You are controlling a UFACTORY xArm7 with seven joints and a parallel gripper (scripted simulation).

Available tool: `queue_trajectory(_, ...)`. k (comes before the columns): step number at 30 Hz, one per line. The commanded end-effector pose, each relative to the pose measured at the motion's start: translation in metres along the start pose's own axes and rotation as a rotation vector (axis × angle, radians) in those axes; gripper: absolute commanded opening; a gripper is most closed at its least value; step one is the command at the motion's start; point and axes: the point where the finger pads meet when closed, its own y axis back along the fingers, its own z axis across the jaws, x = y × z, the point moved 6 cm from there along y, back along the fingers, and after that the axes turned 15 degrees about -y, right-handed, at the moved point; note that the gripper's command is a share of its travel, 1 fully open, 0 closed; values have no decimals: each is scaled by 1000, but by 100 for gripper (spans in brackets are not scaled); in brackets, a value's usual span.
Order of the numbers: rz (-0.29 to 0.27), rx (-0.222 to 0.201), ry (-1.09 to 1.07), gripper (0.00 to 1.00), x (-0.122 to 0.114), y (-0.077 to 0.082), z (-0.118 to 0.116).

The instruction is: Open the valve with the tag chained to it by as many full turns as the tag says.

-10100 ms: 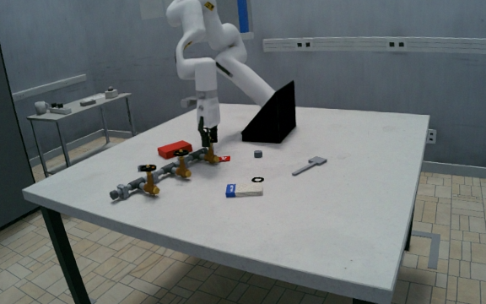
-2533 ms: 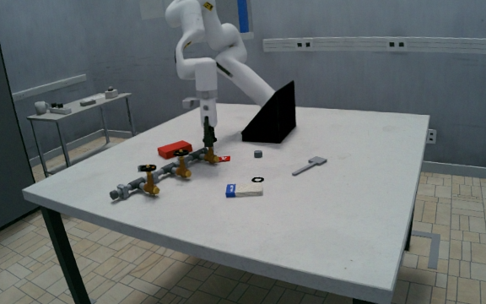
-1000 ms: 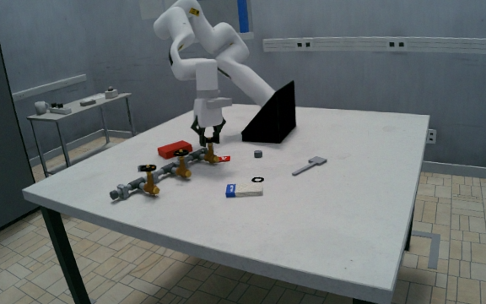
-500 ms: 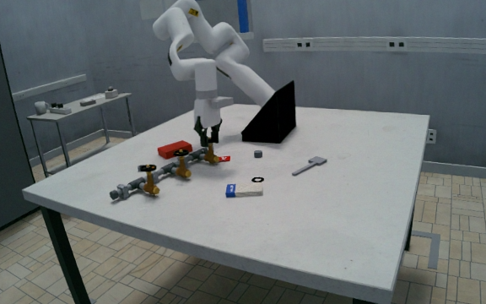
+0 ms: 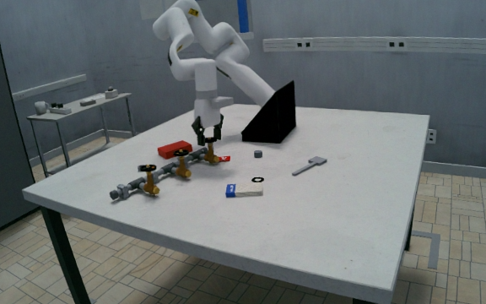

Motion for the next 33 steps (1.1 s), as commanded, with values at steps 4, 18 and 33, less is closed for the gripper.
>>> queue_trajectory(4,4,-3,1,100,1,1,1)
queue_trajectory(18,4,-3,-11,100,1,1,1)
queue_trajectory(33,5,-2,-392,100,1,1,1)
